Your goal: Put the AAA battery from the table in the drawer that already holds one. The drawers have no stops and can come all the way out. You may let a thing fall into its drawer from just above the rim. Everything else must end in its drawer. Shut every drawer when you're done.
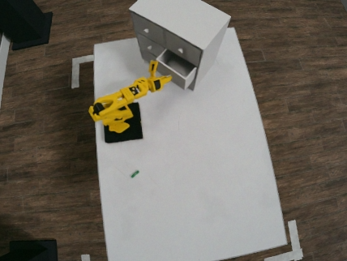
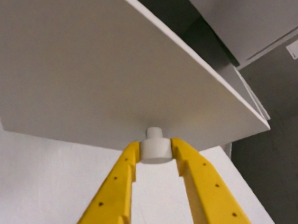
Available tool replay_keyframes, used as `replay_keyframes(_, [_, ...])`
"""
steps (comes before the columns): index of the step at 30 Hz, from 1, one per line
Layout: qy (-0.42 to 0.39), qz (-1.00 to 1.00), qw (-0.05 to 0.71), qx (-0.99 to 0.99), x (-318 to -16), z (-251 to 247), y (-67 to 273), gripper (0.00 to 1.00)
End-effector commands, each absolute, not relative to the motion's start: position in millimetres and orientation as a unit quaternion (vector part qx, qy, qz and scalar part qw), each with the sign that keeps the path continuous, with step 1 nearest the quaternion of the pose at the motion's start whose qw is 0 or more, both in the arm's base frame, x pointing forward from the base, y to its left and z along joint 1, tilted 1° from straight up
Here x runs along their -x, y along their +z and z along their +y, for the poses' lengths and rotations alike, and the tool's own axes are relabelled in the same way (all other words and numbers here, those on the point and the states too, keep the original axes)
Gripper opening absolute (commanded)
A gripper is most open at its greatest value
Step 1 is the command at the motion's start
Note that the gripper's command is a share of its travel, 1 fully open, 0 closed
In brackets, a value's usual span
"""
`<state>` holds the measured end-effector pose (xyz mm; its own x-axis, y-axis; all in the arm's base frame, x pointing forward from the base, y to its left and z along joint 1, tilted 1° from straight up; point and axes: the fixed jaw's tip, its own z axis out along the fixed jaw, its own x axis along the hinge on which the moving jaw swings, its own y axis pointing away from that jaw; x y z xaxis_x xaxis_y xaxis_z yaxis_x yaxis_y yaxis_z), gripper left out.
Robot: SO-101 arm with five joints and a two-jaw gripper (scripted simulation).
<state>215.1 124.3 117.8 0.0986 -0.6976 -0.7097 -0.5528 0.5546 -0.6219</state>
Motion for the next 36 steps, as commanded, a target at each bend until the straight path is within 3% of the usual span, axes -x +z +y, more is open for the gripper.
replay_keyframes(1, [-0.07,0.67,0.573,0.466,-214.4,119.6,116.9,0.0])
replay_keyframes(36, [-0.072,0.672,0.573,0.463,-210.6,115.4,116.9,0.0])
